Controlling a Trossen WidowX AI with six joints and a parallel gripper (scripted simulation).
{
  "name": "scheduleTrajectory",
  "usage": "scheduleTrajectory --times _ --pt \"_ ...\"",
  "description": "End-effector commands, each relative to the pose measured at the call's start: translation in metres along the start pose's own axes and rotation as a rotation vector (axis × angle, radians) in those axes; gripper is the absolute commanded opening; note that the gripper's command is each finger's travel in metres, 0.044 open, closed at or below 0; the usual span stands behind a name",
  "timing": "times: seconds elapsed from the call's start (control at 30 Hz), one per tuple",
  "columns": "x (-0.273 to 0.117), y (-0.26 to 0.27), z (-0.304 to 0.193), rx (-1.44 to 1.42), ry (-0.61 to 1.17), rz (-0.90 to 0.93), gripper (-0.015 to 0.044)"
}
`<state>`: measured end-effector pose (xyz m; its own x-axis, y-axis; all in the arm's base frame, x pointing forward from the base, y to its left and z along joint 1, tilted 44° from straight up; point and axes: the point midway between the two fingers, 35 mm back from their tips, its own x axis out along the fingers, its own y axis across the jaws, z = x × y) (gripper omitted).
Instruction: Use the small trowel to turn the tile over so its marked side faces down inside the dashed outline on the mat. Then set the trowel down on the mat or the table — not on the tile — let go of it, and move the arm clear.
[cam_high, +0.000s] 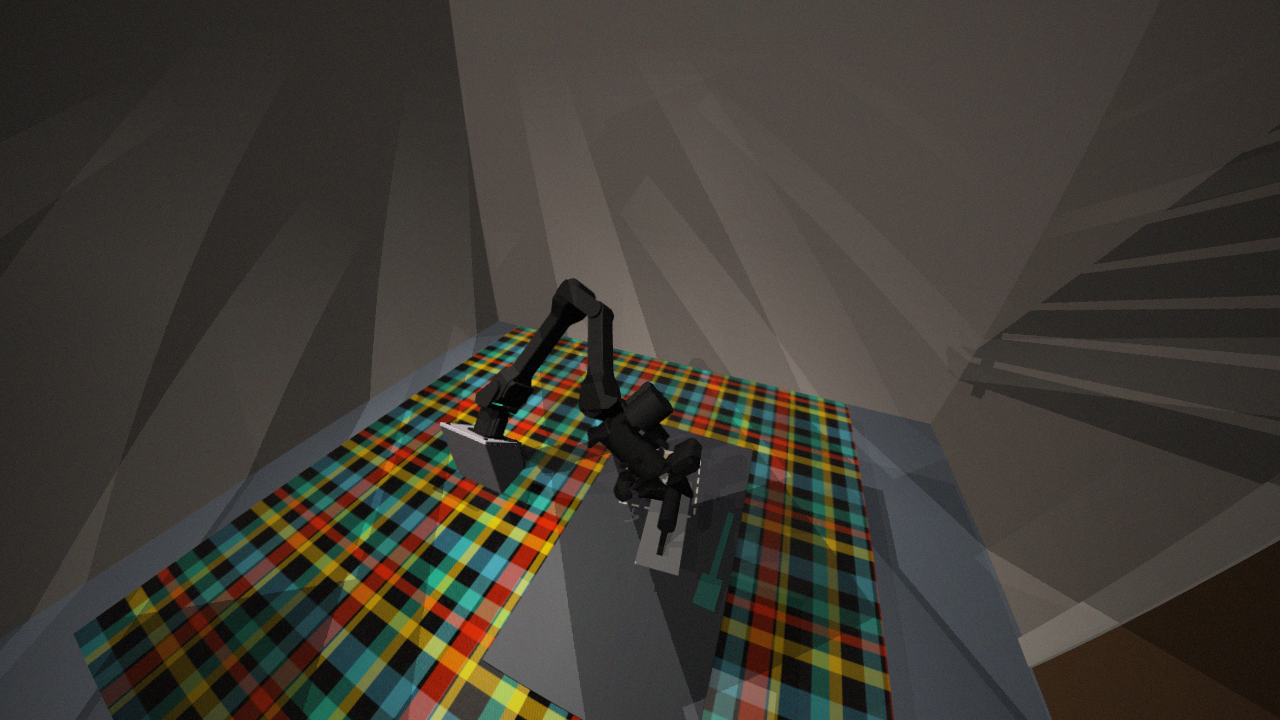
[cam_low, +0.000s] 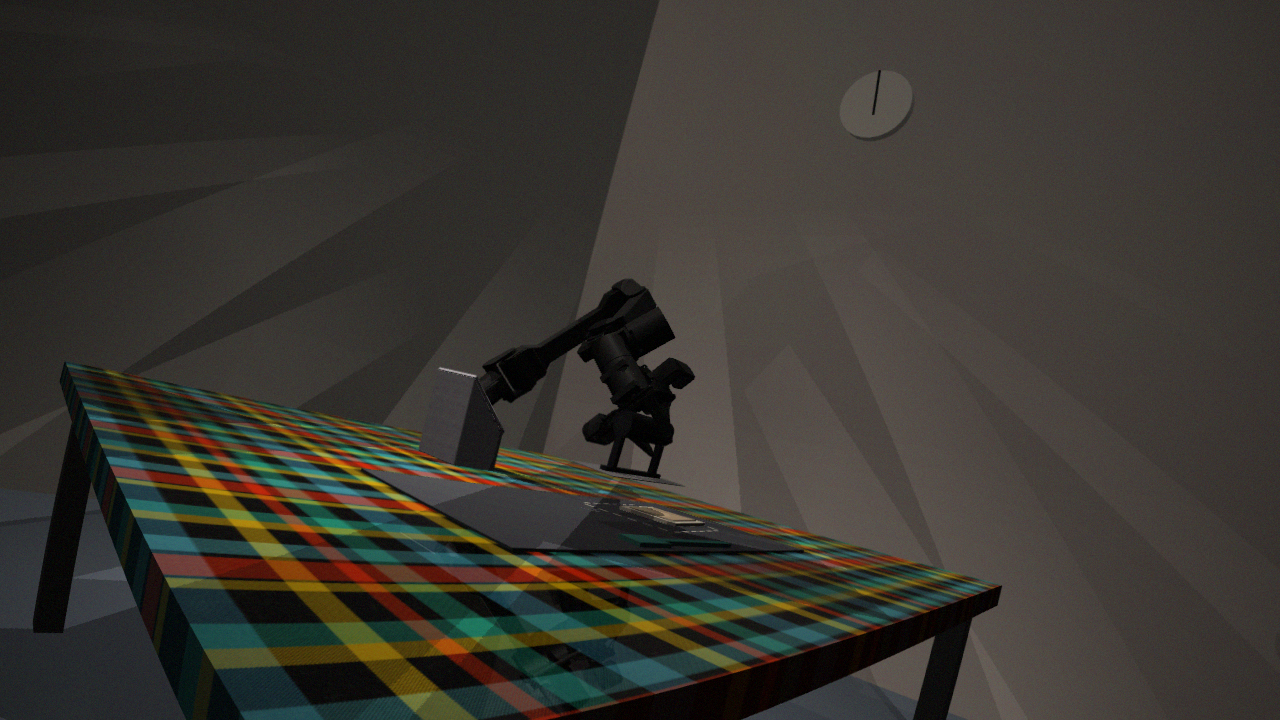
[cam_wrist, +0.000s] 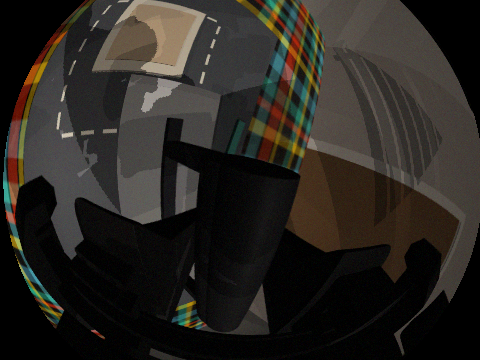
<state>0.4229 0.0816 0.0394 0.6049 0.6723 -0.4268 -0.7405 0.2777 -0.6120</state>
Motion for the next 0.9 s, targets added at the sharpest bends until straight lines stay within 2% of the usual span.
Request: scheduleTrajectory --times 0.0,0.47,0.87 --pt "0.01 -0.008 0.026 -0.012 0.014 -0.004 0.0" --pt "0.035 -0.005 0.135 -0.025 0.032 0.007 0.0" --pt "0.026 0.006 0.219 -0.03 0.05 -0.026 0.0"
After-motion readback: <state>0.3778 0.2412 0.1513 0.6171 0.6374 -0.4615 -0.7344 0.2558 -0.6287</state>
